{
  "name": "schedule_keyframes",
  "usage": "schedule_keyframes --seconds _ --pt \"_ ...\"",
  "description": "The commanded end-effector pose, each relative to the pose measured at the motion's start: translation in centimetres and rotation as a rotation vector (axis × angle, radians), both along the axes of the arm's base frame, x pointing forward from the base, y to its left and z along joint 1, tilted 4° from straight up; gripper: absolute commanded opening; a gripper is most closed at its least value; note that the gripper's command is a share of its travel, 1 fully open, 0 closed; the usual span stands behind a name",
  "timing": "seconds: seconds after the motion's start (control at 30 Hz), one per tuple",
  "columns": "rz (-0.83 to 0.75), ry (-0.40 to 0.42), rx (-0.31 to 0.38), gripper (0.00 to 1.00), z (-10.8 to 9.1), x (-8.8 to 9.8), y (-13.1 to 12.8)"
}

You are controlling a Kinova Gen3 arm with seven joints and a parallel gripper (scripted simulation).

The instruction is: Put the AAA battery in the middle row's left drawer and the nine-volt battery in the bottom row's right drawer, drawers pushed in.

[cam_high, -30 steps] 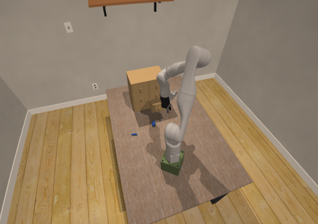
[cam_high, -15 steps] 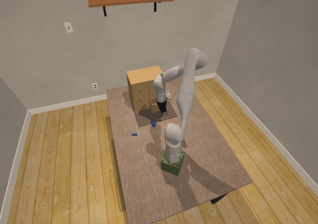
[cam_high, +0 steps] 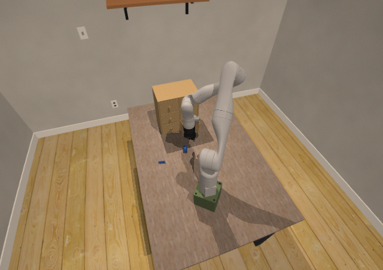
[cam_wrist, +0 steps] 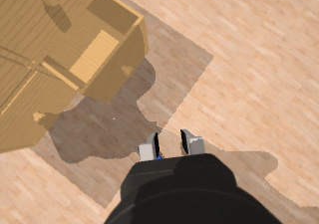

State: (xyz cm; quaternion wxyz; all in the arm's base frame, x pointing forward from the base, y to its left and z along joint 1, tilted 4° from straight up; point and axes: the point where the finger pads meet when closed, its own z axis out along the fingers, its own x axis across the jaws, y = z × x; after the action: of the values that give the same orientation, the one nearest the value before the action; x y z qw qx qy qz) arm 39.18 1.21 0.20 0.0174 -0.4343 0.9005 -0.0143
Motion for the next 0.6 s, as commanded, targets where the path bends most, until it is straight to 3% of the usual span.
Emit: schedule_keyframes --seconds 0.0,0.2,0.57 --pt "0.097 0.016 0.016 0.67 -0.9 -0.4 1.4" --pt "0.297 0.006 0.032 0.67 -1.6 -0.4 3.4" --pt "0.439 -0.003 0.045 0.67 -2.0 -0.5 4.9"
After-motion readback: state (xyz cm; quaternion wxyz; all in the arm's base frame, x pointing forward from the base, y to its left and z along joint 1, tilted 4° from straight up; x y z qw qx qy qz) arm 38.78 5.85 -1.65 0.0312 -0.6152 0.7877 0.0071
